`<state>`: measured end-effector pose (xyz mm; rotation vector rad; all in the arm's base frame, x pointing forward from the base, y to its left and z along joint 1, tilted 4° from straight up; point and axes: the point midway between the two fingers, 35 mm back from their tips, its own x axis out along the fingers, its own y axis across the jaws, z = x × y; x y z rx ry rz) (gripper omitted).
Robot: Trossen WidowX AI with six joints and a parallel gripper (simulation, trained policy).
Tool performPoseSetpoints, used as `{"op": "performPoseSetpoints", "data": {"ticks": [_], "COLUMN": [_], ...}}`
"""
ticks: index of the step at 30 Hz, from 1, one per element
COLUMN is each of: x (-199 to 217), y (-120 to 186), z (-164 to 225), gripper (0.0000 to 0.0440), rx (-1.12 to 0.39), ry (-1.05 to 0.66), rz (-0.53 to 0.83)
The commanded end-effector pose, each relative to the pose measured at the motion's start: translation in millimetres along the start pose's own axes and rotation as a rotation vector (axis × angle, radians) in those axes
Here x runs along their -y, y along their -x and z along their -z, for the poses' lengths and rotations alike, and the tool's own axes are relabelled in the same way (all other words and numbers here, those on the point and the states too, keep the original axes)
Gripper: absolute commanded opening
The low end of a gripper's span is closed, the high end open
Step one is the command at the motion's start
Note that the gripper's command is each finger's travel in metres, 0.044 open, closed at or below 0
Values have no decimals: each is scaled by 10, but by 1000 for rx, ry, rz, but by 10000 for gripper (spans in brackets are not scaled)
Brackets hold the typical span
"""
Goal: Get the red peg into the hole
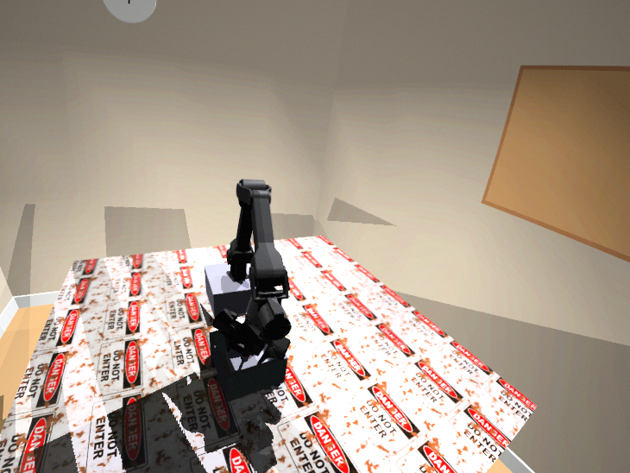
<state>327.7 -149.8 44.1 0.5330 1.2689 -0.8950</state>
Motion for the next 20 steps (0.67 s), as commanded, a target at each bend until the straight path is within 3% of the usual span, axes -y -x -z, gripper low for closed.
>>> {"op": "performPoseSetpoints", "data": {"ticks": [1, 20], "x": [-51, -4], "y": [-10, 115], "z": [-171, -718], "gripper": [440, 440], "rx": [41, 193], "ry": [-5, -57], "rz": [-11, -26]}}
